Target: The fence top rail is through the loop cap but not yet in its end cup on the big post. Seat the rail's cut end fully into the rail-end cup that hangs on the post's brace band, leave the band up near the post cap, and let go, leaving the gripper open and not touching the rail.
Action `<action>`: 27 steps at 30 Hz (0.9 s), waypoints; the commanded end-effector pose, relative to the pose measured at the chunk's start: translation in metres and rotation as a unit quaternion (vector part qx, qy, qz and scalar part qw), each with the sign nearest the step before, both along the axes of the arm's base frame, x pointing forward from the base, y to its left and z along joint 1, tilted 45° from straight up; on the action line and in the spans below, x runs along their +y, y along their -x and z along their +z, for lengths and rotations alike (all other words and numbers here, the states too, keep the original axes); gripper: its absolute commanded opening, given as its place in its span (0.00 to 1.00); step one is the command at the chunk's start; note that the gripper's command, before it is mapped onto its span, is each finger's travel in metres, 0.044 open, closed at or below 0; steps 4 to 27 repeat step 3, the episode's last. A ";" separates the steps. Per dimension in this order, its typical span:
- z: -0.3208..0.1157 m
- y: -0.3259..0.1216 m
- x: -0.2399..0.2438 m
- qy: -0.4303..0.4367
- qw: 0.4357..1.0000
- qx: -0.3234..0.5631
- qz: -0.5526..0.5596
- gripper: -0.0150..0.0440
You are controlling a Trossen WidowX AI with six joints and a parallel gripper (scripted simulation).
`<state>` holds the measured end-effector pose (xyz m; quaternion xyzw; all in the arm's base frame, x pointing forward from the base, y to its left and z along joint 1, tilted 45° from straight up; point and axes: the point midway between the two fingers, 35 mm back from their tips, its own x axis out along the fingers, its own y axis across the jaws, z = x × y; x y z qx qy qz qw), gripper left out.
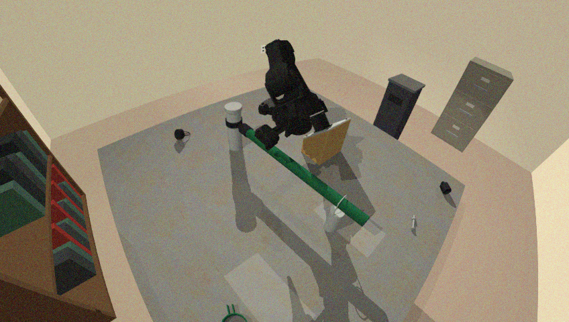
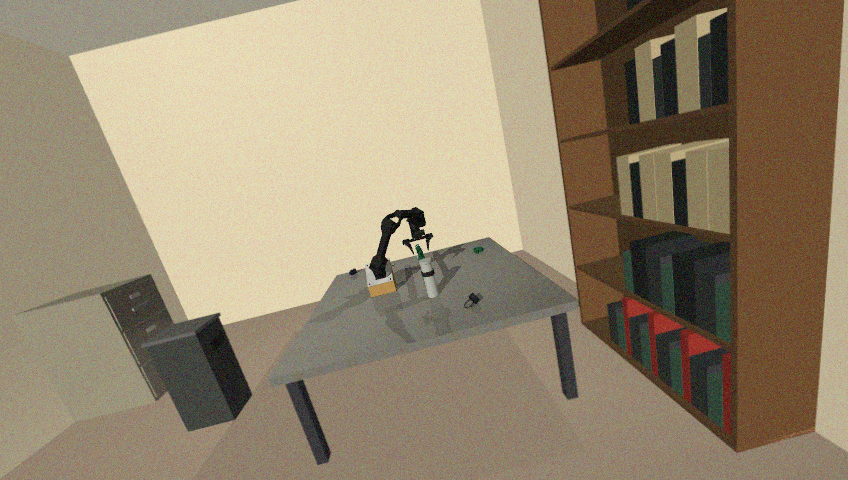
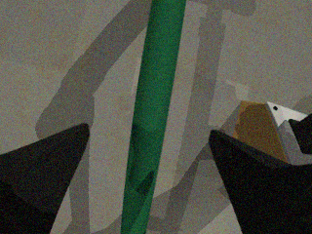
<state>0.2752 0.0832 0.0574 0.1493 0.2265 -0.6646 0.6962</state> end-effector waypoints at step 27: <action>0.000 0.001 0.000 -0.001 1.000 0.003 -0.001 1.00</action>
